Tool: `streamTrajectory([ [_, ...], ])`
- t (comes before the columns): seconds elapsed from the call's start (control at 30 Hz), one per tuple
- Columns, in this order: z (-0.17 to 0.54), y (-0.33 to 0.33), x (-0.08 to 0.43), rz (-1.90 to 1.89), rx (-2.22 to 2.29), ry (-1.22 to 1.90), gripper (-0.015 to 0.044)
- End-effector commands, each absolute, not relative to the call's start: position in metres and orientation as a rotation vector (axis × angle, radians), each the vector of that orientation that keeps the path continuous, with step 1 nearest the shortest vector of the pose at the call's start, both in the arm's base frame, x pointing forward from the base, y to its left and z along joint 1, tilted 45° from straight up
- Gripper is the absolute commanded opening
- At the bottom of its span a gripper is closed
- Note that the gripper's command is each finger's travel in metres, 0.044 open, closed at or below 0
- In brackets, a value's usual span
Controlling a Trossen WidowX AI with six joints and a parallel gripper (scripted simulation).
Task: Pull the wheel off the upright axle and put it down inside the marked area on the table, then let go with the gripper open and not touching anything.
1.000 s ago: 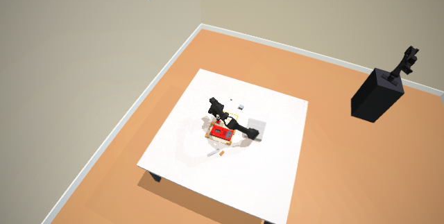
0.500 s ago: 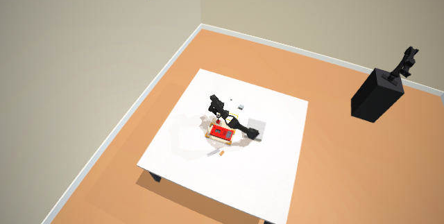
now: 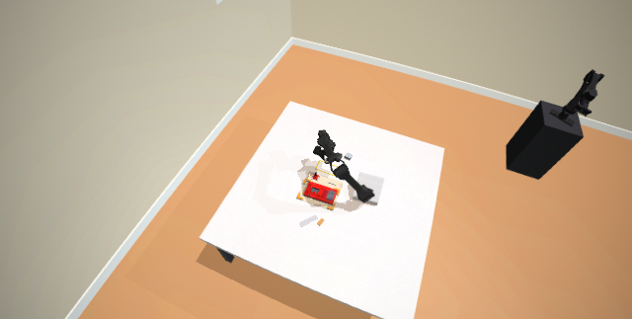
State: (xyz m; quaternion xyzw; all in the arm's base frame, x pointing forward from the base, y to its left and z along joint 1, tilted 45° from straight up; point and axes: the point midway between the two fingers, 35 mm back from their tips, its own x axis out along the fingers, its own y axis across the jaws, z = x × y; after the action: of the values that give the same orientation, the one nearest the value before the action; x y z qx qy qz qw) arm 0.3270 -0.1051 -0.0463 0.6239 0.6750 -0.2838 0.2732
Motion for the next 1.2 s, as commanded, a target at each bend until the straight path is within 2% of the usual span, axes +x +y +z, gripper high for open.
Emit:
streamTrajectory([
  [0.0,-0.059,-0.119,0.313,-0.761,1.672,1.822,0.0],
  [0.5,-0.08,-0.104,0.309,-0.759,1.673,1.822,0.0],
  [1.07,-0.136,-0.048,0.302,-0.755,1.675,1.824,0.0],
  [1.17,-0.134,-0.05,0.301,-0.756,1.664,1.834,0.0079],
])
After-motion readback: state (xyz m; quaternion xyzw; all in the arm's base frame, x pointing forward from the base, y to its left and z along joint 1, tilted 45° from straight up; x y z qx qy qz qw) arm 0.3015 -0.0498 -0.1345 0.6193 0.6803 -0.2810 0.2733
